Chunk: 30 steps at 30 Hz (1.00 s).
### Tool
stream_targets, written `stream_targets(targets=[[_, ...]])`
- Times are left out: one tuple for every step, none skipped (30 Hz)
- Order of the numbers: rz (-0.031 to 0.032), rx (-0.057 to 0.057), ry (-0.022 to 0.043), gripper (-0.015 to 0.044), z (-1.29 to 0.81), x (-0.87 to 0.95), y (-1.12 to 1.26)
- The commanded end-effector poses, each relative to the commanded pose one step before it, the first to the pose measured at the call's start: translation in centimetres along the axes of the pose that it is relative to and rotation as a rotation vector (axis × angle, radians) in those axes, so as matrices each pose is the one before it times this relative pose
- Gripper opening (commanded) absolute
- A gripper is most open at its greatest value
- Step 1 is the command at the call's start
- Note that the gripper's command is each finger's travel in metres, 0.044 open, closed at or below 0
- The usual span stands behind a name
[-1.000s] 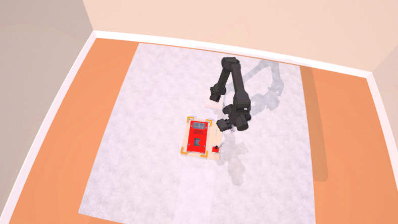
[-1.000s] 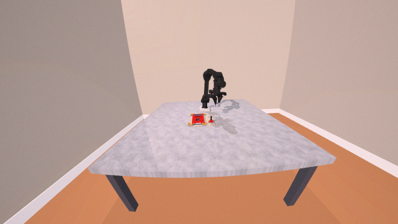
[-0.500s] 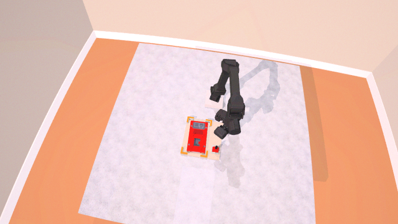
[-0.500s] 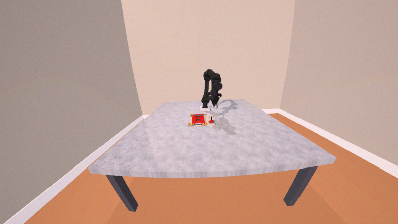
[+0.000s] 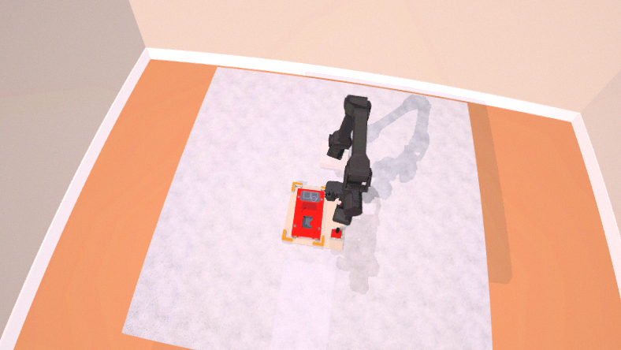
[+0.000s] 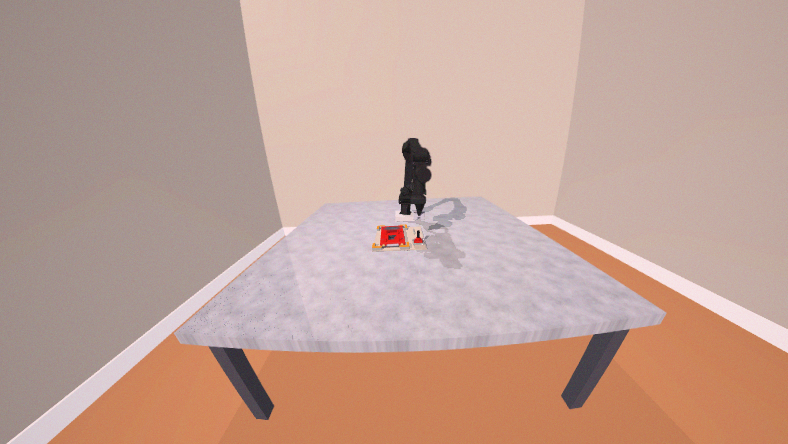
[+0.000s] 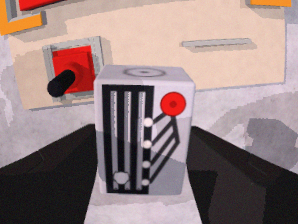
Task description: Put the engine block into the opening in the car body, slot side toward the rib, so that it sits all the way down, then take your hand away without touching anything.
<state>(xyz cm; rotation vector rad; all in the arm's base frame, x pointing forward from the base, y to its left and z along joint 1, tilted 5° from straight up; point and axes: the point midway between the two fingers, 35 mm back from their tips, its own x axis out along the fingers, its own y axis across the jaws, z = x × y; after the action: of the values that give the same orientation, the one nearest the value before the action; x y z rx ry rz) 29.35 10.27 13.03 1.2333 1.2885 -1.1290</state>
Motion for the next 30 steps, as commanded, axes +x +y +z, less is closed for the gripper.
stream_targets(targets=[[-0.00797,-0.0957,-0.00134,0.0000,0.571,0.556,0.484],[0.00008,-0.0289,-0.00018,0.0000,0.183,0.074,0.101],[0.00007,-0.0289,-0.00018,0.0000,0.187,0.075,0.094],[0.00007,-0.0289,-0.00018,0.0000,0.190,0.075,0.087],[0.00006,-0.0289,-0.00018,0.0000,0.194,0.075,0.081],[0.00005,-0.0289,-0.00018,0.0000,0.197,0.075,0.074],[0.00004,-0.0289,-0.00018,0.0000,0.200,0.075,0.066],[0.00004,-0.0289,-0.00018,0.0000,0.202,0.076,0.059],[-0.00009,-0.0286,-0.00024,0.0000,0.212,0.081,0.050],[-0.00010,-0.0286,-0.00023,0.0000,0.214,0.082,0.042],[-0.00011,-0.0286,-0.00023,0.0000,0.215,0.082,0.034],[-0.00012,-0.0286,-0.00022,0.0000,0.217,0.082,0.026],[-0.00012,-0.0286,-0.00021,0.0000,0.218,0.082,0.018],[-0.00013,-0.0286,-0.00020,0.0000,0.219,0.083,0.010],[-0.00014,-0.0286,-0.00020,0.0000,0.219,0.083,0.002],[-0.00015,-0.0286,-0.00019,0.0000,0.220,0.083,-0.006],[-0.00015,-0.0286,-0.00018,0.0000,0.219,0.083,-0.014],[-0.00016,-0.0286,-0.00017,0.0000,0.219,0.084,-0.022],[0.00000,-0.0289,-0.00014,0.0000,0.211,0.077,-0.024],[0.00000,-0.0289,-0.00014,0.0000,0.210,0.077,-0.032],[0.00000,-0.0289,-0.00014,0.0000,0.209,0.077,-0.040],[-0.00001,-0.0289,-0.00013,0.0000,0.208,0.077,-0.048],[-0.00001,-0.0289,-0.00013,0.0000,0.206,0.078,-0.055],[-0.00002,-0.0289,-0.00013,0.0000,0.204,0.078,-0.063],[-0.00002,-0.0289,-0.00013,0.0000,0.202,0.078,-0.070],[-0.00002,-0.0289,-0.00012,0.0000,0.199,0.078,-0.078],[-0.00003,-0.0289,-0.00012,0.0000,0.197,0.078,-0.085],[-0.00003,-0.0289,-0.00012,0.0000,0.194,0.079,-0.092],[0.00003,-0.0286,-0.00009,0.0000,0.193,0.089,-0.110],[0.00003,-0.0286,-0.00009,0.0000,0.189,0.089,-0.117]])
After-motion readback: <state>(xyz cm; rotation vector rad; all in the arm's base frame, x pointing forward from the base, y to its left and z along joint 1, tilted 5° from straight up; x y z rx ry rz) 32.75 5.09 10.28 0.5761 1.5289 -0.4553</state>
